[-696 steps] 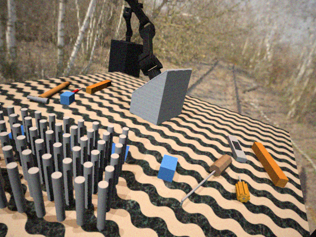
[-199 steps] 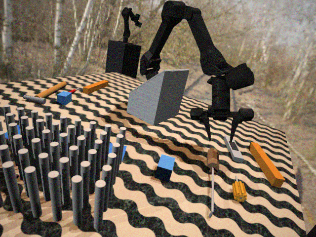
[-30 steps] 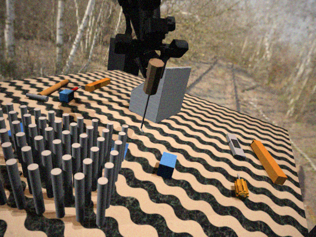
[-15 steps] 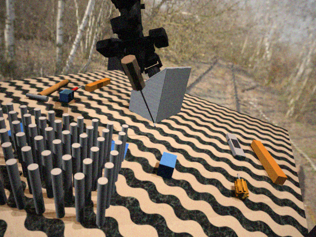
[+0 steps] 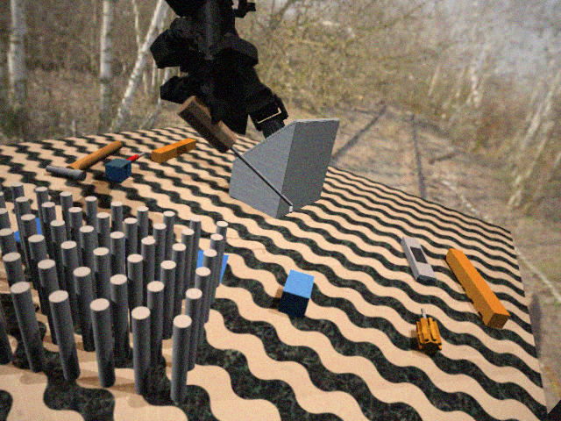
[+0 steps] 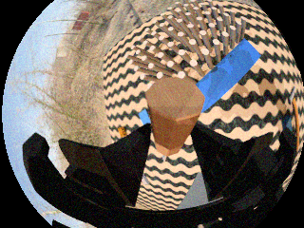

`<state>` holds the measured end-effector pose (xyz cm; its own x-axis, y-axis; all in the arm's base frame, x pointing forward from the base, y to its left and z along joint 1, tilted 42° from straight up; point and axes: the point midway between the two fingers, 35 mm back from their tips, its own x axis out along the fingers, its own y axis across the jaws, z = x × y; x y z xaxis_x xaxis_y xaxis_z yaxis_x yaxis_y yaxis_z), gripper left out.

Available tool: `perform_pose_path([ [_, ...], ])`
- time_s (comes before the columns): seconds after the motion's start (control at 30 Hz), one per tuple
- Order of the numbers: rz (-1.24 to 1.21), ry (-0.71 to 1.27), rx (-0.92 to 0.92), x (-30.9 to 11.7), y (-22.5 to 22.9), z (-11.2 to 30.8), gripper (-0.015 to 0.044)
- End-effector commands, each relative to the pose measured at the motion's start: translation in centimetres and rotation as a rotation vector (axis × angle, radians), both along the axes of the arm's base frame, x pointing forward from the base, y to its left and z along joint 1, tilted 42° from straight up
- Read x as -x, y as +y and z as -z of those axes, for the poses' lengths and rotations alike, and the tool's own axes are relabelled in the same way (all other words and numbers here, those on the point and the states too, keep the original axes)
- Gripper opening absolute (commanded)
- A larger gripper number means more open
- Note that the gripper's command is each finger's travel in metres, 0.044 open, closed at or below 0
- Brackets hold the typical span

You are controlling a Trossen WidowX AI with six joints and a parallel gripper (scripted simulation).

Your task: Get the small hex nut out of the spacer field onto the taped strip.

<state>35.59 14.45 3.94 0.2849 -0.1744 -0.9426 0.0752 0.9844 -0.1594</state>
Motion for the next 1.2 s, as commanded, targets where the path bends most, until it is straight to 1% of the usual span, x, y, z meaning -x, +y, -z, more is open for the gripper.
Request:
perform_pose_path([
  [0.0, 0.128, -0.027, -0.052, -0.1, -0.9, -1.0, 0.0],
  [0.57, 0.679, -0.127, -0.229, -0.3, -5.8, -4.2, 0.0],
  [1.17, 1.259, -0.236, -0.416, 0.5, -10.7, -7.4, 0.0],
])
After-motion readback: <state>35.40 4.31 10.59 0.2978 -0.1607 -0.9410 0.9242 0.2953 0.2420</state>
